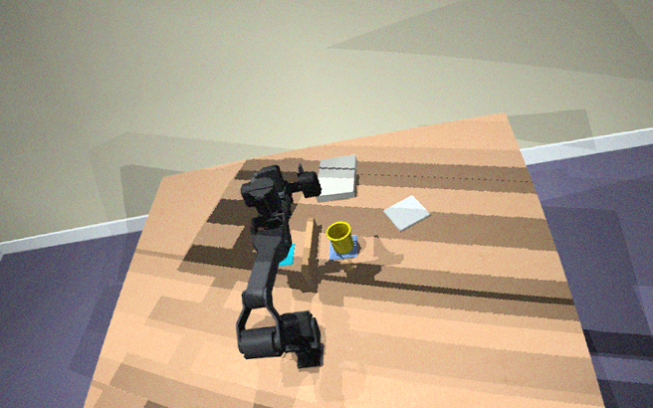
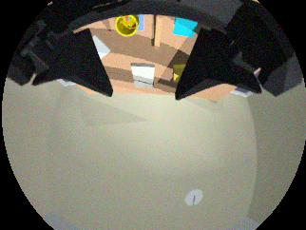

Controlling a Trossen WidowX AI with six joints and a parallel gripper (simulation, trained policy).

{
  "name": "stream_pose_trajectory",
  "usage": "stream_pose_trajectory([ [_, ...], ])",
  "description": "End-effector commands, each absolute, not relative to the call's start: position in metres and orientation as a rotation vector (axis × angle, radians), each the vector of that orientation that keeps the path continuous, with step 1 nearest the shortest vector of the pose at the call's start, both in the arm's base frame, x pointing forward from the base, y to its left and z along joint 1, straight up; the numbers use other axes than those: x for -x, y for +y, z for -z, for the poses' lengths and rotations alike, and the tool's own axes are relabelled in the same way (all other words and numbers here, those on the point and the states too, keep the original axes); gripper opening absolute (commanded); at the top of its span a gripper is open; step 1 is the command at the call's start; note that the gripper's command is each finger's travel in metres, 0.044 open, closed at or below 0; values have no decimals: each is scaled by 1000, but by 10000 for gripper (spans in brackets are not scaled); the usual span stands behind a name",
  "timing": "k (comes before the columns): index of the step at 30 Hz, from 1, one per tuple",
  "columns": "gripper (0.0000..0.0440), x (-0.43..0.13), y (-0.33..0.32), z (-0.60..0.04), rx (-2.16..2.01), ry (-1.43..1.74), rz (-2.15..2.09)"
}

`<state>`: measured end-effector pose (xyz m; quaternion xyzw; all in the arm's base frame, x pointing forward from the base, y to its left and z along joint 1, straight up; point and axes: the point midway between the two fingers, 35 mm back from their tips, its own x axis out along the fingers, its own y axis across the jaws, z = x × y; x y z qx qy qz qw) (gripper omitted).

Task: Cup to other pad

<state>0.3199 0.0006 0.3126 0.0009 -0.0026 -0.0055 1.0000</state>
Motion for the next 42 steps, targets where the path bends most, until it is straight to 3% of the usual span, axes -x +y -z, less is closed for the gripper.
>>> stream_pose_trajectory([
  [1,374,-320,1,-312,-4,1,11],
  [12,94,-326,12,-299,-44,121,-9],
  [42,110,-349,52,-266,-179,550,-59],
])
